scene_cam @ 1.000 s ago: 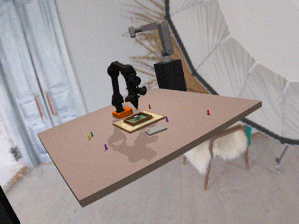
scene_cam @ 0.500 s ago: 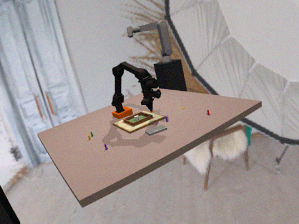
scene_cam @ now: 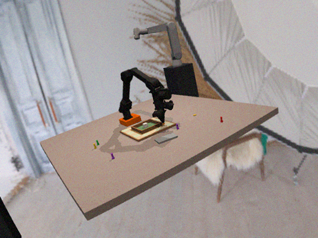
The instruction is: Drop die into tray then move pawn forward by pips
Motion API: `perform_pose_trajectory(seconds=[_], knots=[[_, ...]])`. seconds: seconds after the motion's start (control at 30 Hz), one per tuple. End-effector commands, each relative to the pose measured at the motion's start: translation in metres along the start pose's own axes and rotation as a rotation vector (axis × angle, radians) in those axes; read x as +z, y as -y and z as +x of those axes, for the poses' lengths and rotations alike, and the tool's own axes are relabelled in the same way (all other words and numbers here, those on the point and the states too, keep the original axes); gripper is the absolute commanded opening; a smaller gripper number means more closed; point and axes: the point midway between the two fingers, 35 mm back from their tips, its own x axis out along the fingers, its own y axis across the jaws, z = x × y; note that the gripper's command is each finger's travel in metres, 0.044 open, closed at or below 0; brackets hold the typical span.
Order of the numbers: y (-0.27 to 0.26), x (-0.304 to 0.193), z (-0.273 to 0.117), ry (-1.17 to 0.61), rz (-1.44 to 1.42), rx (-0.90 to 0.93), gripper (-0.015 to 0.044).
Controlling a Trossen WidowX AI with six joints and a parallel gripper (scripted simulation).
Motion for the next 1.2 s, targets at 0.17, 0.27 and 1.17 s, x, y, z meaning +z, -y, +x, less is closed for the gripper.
perform_pose_trajectory(seconds=[0.17, 0.27, 1.17], knots=[[-0.001, -0.003, 0.010, -0.012, 0.001, 0.004, 0.0000], [-0.001, -0.003, 0.014, -0.012, 0.001, 0.004, 0.0000], [0.001, 0.001, -0.032, -0.011, 0.001, 0.004, 0.0440]])
